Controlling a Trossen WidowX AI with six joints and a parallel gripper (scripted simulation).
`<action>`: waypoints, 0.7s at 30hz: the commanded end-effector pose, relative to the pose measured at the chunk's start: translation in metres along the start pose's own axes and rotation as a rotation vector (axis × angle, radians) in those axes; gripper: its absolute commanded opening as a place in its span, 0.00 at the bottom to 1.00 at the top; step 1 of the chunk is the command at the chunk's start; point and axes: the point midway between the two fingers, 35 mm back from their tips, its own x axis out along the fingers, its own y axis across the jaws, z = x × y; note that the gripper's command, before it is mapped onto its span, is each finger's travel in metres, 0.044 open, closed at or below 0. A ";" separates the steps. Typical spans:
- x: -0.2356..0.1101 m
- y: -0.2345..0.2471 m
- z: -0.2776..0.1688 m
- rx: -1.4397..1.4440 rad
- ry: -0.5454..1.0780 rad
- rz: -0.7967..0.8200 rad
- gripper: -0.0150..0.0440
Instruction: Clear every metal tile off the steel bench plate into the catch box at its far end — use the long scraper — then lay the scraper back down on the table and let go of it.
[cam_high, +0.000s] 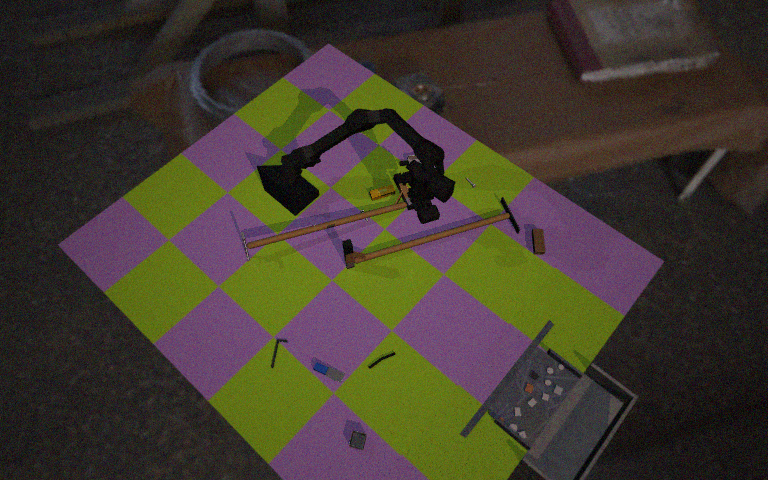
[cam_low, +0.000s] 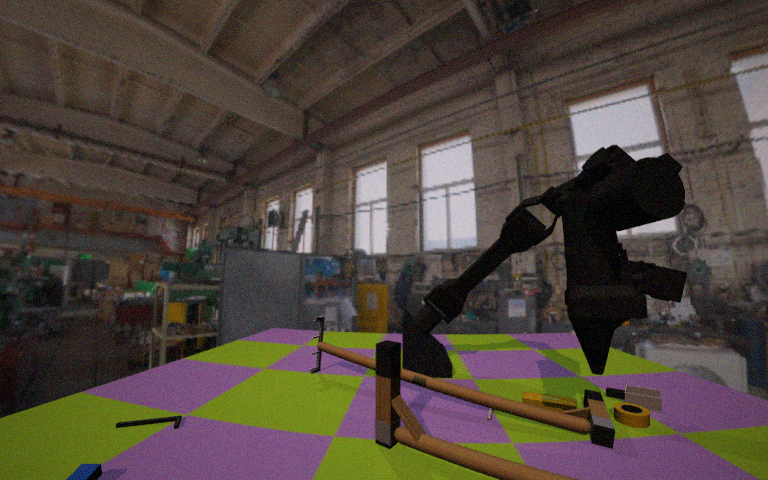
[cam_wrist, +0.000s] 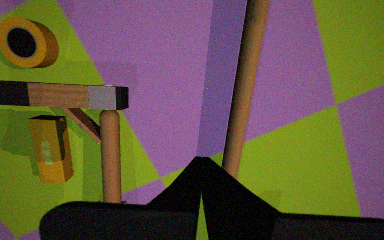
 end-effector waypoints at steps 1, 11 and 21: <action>0.009 0.000 0.000 0.006 0.003 0.002 0.25; 0.034 -0.001 0.001 0.009 0.003 0.005 0.25; 0.059 0.001 0.001 0.012 0.003 0.009 0.25</action>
